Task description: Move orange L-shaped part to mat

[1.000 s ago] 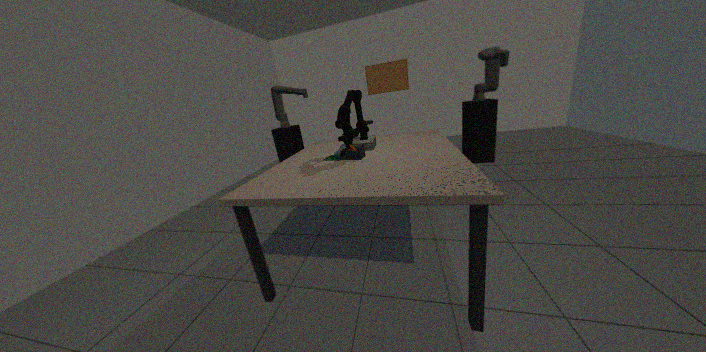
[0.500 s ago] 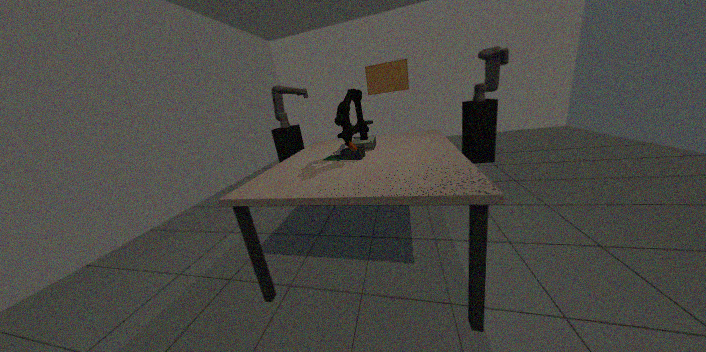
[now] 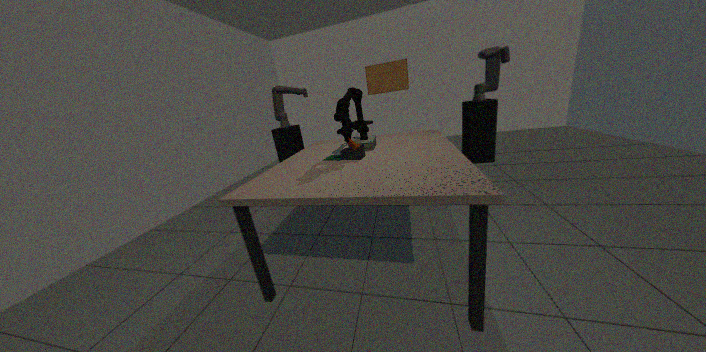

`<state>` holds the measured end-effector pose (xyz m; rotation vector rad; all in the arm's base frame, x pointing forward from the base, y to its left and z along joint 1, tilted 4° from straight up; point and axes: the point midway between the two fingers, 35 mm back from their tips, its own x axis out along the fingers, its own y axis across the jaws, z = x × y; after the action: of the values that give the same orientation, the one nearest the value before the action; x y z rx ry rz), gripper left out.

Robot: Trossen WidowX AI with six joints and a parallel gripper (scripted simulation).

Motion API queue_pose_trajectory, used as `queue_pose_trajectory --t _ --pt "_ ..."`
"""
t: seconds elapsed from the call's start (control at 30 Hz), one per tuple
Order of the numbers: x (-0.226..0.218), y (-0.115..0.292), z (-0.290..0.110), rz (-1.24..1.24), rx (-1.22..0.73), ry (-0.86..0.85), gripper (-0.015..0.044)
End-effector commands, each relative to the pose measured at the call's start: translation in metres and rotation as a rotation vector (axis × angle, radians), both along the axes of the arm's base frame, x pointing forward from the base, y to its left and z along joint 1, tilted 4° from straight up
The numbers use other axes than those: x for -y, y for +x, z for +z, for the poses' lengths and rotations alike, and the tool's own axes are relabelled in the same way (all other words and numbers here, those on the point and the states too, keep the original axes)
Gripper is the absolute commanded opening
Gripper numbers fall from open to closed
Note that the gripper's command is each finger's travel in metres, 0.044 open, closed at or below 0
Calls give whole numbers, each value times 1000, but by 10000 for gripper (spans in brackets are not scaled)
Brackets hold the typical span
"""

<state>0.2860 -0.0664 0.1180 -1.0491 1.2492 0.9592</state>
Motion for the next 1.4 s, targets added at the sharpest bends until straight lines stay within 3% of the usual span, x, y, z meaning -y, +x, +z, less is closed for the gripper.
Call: queue_pose_trajectory --t 0.0,0.77,1.37 --pt "0 0 10 6 16 1 0" --pt "2 -3 32 6 16 1 0" --pt "72 -26 25 6 13 -6 0"
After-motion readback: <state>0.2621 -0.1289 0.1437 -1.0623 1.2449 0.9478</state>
